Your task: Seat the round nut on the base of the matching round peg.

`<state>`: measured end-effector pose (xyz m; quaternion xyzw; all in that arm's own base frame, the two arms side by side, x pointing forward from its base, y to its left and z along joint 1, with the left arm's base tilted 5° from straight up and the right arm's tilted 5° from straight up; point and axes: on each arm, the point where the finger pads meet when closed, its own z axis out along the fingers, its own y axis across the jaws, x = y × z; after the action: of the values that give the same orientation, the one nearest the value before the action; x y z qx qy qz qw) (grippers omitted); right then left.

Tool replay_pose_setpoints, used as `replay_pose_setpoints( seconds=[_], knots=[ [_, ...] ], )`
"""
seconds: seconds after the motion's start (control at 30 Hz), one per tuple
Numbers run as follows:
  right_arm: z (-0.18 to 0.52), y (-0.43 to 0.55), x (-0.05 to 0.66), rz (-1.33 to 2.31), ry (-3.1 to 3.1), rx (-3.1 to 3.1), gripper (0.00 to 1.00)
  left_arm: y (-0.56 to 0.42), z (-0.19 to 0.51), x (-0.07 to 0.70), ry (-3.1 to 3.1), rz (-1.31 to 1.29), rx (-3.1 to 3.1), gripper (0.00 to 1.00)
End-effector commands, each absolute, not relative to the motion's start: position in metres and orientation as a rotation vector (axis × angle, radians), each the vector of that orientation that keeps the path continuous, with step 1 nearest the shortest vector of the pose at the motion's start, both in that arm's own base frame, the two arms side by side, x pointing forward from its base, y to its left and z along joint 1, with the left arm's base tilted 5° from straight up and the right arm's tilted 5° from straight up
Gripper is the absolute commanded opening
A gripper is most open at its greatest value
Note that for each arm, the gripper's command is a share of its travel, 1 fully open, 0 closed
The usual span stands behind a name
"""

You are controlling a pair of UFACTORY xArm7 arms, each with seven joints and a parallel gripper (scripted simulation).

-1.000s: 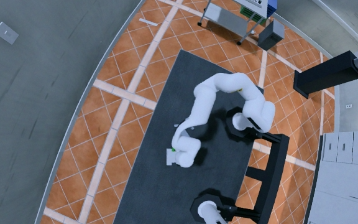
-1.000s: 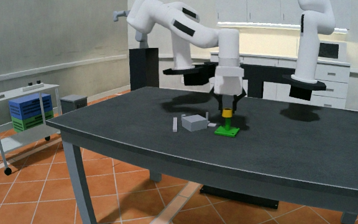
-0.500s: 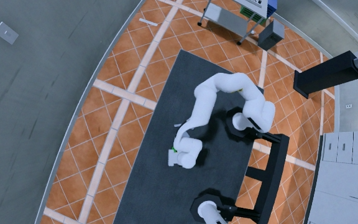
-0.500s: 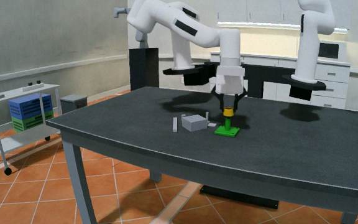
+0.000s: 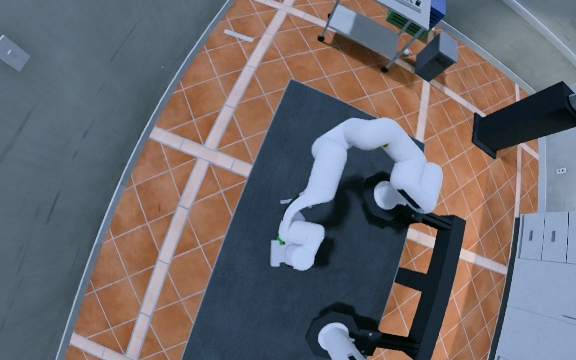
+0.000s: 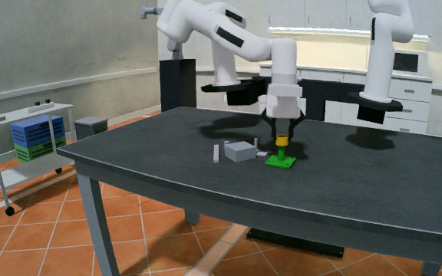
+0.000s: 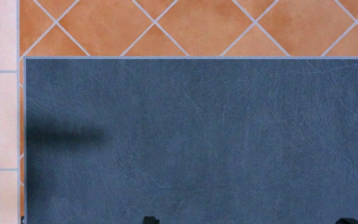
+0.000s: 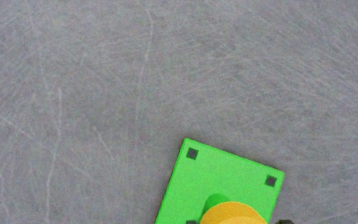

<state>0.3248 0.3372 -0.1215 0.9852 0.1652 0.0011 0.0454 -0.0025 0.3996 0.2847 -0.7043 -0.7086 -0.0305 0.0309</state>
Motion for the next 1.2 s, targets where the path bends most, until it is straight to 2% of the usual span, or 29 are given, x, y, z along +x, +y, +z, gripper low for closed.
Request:
replay_pose_setpoints(
  seconds=[0.0,0.73,1.17],
  knots=[
    [-0.121,0.338,0.325,0.006,0.505,3.01,0.0,0.4,0.285,-0.002,-2.183,-0.096,-2.169,1.0],
    [-0.13,0.337,0.326,0.006,0.505,3.01,0.0,0.4,0.285,-0.002,-2.183,-0.096,-2.169,1.0],
    [-0.173,0.333,0.326,0.006,0.505,3.01,0.0,0.4,0.285,-0.002,-2.183,-0.096,-2.169,1.0]
  ],
)
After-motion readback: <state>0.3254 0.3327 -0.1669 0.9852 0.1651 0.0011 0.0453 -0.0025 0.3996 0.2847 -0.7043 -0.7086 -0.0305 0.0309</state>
